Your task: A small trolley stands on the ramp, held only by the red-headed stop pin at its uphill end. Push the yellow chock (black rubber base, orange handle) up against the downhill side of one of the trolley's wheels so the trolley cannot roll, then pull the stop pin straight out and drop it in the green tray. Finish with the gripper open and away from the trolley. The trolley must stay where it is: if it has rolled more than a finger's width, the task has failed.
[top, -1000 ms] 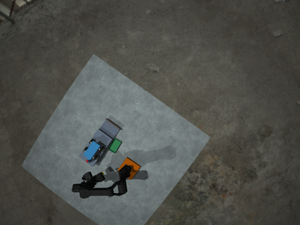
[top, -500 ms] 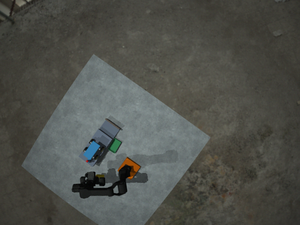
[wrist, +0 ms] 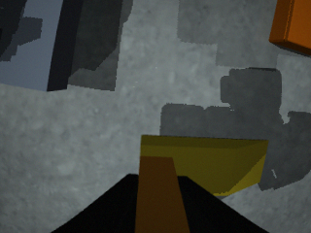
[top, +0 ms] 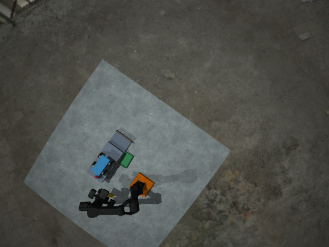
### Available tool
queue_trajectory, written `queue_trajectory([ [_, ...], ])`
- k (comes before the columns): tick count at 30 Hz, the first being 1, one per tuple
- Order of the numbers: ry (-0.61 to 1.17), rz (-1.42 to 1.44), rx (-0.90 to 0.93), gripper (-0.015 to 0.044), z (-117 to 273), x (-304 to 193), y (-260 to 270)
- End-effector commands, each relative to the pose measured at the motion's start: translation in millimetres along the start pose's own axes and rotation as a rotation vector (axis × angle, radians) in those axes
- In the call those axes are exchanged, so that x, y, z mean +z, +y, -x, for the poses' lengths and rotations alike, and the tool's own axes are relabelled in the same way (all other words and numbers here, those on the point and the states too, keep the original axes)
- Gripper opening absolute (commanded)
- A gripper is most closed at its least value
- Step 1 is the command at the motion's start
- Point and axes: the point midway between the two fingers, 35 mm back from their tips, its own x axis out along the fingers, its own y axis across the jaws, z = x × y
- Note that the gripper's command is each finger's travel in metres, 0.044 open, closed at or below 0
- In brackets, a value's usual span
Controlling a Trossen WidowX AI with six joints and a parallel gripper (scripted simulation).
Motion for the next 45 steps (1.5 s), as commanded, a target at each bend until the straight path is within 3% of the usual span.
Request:
queue_trajectory([
  [1,-0.005,-0.083,0.001,0.0,0,1,0],
  [9,-0.005,-0.097,0.001,0.0,0,7,1],
  [45,-0.018,-0.14,0.004,0.0,-7,136,16],
])
